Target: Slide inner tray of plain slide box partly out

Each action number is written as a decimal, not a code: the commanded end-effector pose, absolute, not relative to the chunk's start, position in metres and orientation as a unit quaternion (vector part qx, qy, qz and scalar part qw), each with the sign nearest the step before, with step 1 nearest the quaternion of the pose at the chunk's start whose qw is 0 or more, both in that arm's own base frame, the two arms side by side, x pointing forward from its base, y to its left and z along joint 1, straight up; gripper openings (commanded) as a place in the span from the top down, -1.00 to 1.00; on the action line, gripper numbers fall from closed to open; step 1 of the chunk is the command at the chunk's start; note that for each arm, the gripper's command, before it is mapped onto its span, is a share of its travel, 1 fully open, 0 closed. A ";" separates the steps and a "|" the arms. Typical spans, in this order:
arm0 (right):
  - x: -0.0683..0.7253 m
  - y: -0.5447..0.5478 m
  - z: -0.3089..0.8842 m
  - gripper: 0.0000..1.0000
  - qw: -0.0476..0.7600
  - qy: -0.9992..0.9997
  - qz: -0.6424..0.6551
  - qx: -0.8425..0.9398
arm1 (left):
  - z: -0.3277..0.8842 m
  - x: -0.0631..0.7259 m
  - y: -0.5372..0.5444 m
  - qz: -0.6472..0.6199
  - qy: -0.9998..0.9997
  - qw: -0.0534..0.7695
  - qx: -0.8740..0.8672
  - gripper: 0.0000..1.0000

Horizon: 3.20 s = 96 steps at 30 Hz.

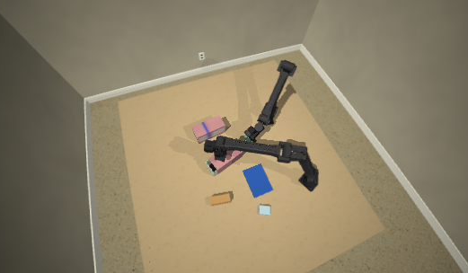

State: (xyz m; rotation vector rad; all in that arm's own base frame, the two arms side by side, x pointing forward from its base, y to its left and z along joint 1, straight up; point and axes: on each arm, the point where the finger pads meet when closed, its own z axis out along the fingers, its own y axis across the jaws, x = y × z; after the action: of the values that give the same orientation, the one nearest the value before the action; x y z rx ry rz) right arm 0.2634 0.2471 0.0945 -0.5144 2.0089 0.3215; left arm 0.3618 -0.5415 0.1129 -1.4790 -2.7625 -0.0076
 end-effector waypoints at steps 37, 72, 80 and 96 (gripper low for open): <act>0.268 0.252 0.103 1.00 0.502 0.829 0.140 -0.204 | 0.048 0.358 -0.540 -0.026 -0.879 0.052 -0.473 1.00; 0.289 0.271 0.136 1.00 0.533 0.810 0.154 -0.192 | 0.133 0.370 -0.559 0.009 -0.882 -0.013 -0.471 1.00; 0.289 0.271 0.137 1.00 0.534 0.809 0.155 -0.191 | 0.176 0.375 -0.551 0.016 -0.885 -0.033 -0.464 1.00; 0.293 0.271 0.138 1.00 0.530 0.811 0.146 -0.197 | 0.173 0.379 -0.538 0.015 -0.889 -0.033 -0.457 1.00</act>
State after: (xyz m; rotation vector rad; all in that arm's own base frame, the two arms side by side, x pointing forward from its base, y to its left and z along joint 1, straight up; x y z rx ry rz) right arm 0.2752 0.2557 0.1123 -0.4857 1.9794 0.3372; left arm 0.3648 -0.5411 0.1461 -1.4799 -2.7824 0.0086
